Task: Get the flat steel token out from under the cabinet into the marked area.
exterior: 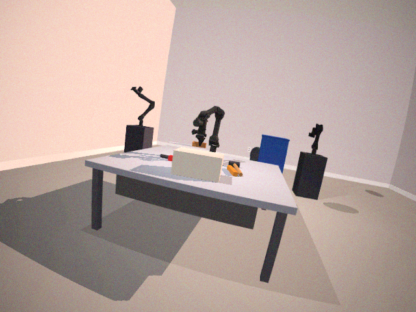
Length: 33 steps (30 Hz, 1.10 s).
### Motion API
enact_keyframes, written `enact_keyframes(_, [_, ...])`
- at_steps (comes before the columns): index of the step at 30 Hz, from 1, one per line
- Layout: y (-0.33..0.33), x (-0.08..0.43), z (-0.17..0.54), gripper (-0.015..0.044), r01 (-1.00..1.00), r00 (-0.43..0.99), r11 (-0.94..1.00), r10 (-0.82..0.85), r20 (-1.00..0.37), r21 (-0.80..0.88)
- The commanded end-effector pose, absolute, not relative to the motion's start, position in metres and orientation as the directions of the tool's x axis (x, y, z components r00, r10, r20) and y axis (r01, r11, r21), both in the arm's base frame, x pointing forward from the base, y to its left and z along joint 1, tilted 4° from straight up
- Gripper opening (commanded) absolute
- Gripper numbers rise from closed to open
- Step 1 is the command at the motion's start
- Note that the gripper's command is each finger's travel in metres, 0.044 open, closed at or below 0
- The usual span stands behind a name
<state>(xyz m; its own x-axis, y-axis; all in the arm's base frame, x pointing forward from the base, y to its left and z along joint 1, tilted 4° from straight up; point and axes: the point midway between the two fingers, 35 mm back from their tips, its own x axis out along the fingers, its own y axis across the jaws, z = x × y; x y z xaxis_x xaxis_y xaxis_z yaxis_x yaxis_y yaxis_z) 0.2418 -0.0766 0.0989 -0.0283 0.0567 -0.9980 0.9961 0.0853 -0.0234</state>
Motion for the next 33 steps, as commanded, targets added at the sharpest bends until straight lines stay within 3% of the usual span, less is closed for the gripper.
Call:
enact_keyframes(1, [-0.072, 0.242, 0.102, 0.0000, 0.997, -0.015, 0.082, 0.047, -0.999, -0.011])
enact_keyframes(33, [-0.031, 0.240, 0.104, 0.0000, 0.997, -0.015, 0.082, 0.051, -0.999, -0.011])
